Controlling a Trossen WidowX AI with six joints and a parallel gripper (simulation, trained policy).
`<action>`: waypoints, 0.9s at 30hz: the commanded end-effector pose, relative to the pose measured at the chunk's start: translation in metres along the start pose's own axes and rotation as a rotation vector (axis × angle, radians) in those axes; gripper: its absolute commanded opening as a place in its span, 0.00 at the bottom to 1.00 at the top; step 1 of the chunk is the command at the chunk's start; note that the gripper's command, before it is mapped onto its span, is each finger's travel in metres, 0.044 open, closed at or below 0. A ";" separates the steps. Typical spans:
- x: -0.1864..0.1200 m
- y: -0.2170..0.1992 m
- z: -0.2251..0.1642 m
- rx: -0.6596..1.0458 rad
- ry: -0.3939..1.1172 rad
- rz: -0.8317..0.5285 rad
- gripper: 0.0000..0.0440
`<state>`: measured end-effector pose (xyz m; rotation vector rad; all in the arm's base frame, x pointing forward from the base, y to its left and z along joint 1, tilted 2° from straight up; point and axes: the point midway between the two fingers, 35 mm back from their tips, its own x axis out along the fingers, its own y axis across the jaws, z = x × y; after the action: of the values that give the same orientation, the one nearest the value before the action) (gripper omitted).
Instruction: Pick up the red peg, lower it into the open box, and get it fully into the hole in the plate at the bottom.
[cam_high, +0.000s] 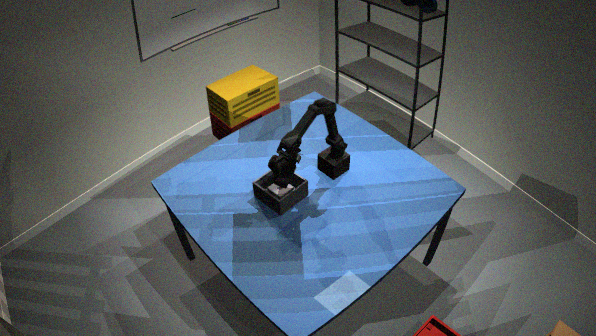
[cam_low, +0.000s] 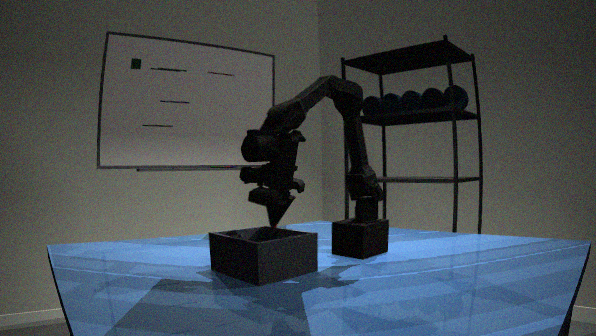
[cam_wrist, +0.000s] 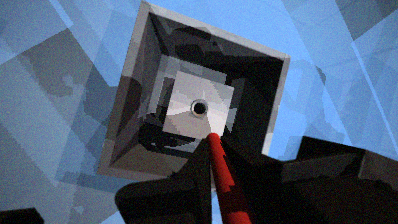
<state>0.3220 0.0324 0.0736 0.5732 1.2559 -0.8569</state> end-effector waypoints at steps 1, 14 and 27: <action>0.009 0.003 0.014 -0.014 0.012 0.014 0.00; 0.050 0.003 0.026 -0.119 0.094 0.036 0.04; 0.063 0.009 0.042 -0.188 0.134 0.054 0.37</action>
<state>0.3496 -0.0057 0.0183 0.5264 1.4243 -0.6711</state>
